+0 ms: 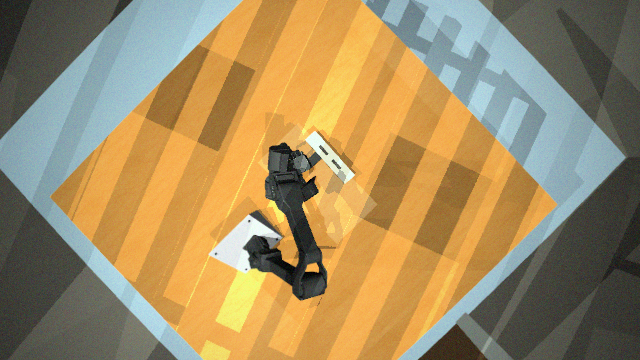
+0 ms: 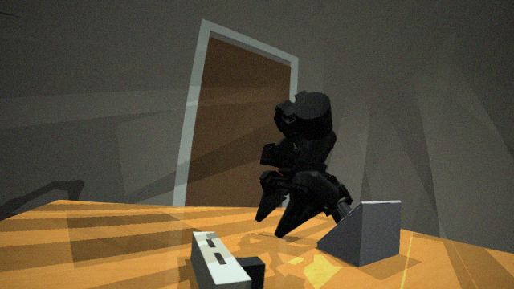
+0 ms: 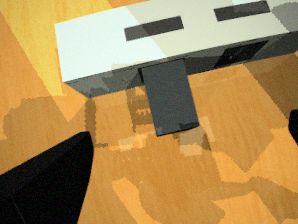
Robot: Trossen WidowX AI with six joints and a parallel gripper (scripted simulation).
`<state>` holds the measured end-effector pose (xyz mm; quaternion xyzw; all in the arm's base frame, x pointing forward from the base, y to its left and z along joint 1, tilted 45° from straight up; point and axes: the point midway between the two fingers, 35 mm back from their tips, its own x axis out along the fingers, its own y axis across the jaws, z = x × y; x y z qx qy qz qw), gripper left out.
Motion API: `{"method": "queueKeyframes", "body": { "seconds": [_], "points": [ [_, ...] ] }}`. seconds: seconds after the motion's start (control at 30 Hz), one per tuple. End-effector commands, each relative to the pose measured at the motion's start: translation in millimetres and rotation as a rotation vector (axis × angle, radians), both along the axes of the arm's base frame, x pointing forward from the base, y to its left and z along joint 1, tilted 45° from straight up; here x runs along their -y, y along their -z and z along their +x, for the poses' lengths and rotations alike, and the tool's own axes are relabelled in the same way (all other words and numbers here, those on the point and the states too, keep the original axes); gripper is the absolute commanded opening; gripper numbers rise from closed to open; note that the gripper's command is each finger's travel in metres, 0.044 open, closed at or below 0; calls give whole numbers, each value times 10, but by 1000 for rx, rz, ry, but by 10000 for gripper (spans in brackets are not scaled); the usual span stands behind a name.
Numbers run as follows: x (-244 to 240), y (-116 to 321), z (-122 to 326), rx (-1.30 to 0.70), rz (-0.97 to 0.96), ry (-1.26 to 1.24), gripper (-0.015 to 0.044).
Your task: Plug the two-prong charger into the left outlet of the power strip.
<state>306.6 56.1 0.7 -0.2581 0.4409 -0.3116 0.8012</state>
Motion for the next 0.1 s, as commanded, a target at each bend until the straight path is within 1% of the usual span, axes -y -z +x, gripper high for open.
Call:
{"method": "queueKeyframes", "body": {
  "seconds": [0.0,0.07],
  "points": [
    [-1,-9,2,10,-2,0,440],
    [-1,-9,2,10,-2,0,440]
  ]
}}
